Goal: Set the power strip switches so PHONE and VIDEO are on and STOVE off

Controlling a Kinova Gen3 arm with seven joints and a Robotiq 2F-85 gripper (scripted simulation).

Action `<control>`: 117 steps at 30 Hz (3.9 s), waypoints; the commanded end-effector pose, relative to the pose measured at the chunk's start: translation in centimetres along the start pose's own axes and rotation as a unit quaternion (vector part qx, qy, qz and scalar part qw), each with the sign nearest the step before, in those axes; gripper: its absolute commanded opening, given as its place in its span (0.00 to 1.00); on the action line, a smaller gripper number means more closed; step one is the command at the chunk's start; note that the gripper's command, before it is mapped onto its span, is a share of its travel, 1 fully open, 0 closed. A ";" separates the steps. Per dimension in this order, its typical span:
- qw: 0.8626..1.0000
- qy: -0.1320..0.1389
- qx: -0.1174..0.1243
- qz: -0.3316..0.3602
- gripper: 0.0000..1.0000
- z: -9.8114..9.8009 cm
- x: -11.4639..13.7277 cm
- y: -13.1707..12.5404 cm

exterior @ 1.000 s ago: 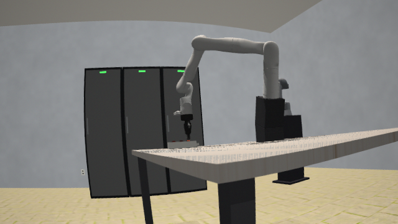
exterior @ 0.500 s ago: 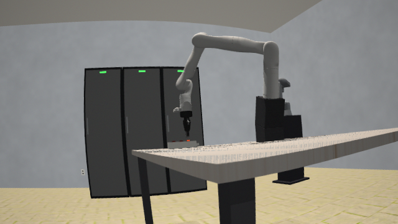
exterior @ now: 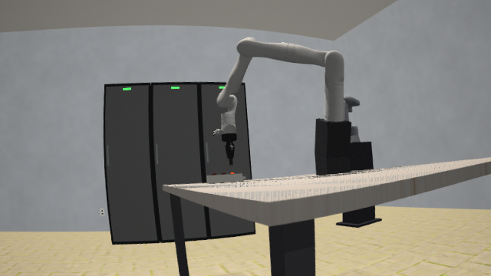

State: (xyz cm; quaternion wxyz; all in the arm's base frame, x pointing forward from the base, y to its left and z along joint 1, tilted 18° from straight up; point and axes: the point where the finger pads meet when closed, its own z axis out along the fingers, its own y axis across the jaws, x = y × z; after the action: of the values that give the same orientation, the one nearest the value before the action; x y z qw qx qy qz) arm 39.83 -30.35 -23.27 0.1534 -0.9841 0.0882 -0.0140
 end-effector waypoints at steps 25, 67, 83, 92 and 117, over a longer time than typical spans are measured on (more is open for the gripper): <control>1.000 -0.002 0.002 0.007 0.00 -1.4 7.9 0.0; 1.000 -0.003 0.002 -0.001 0.00 -1.5 8.7 -0.2; 1.000 -0.002 0.002 -0.001 0.00 -0.9 8.8 -0.2; 1.000 0.001 -0.002 0.002 0.00 0.1 9.0 0.1; 1.000 0.000 -0.001 0.002 0.00 2.5 8.9 0.0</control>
State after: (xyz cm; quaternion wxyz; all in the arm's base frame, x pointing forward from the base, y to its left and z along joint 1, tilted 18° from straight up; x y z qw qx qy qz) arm 48.22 -31.24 -25.46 0.1541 -0.9843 0.0852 -0.0085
